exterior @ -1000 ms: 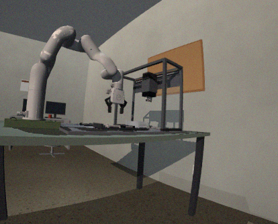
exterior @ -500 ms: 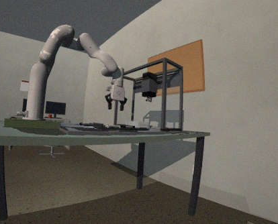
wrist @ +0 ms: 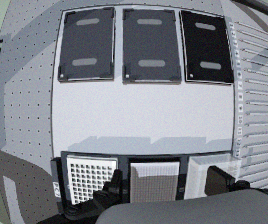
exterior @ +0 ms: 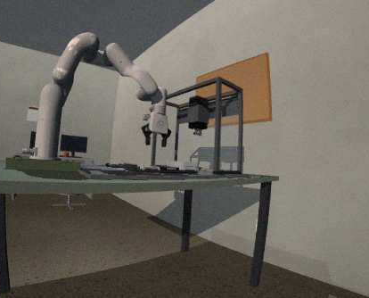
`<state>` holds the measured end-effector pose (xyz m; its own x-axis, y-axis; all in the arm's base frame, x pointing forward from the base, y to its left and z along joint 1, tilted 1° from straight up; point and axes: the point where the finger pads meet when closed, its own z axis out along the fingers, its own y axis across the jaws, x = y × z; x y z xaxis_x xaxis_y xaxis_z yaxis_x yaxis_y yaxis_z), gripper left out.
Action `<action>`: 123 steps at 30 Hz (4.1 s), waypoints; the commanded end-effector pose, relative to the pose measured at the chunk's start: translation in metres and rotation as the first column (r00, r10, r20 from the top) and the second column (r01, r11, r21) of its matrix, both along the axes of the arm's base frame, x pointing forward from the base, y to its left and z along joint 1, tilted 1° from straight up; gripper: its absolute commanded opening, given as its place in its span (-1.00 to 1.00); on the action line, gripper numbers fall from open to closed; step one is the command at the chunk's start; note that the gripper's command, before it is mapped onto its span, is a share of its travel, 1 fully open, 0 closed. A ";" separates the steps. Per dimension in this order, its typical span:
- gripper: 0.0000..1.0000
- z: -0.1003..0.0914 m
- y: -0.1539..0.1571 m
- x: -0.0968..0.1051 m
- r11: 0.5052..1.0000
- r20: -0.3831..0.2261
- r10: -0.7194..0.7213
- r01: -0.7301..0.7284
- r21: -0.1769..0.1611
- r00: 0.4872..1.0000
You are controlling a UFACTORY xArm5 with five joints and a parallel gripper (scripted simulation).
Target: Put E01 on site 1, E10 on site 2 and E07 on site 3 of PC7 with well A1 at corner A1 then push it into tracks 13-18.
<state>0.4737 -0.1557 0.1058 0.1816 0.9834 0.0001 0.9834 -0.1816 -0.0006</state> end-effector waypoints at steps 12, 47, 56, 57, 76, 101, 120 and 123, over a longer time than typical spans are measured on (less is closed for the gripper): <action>1.00 0.000 -0.073 -0.012 1.000 0.010 0.000 0.000 0.017 1.000; 1.00 -0.002 -0.172 -0.030 1.000 0.009 0.000 0.000 0.017 1.000; 1.00 -0.007 -0.172 -0.030 1.000 0.009 0.000 0.000 0.017 1.000; 1.00 -0.008 -0.172 -0.030 1.000 0.009 0.000 0.000 0.017 1.000; 1.00 -0.037 -0.171 -0.030 1.000 0.009 0.000 0.000 0.017 1.000; 1.00 -0.072 -0.170 -0.030 1.000 0.009 0.000 0.000 0.017 1.000; 1.00 -0.097 -0.170 -0.030 1.000 0.009 0.000 0.000 0.017 1.000; 1.00 -0.097 -0.170 -0.030 1.000 0.009 0.000 0.000 0.017 1.000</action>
<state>0.4427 -0.3245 0.0080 0.1814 0.9834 0.0034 0.9834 -0.1813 -0.0071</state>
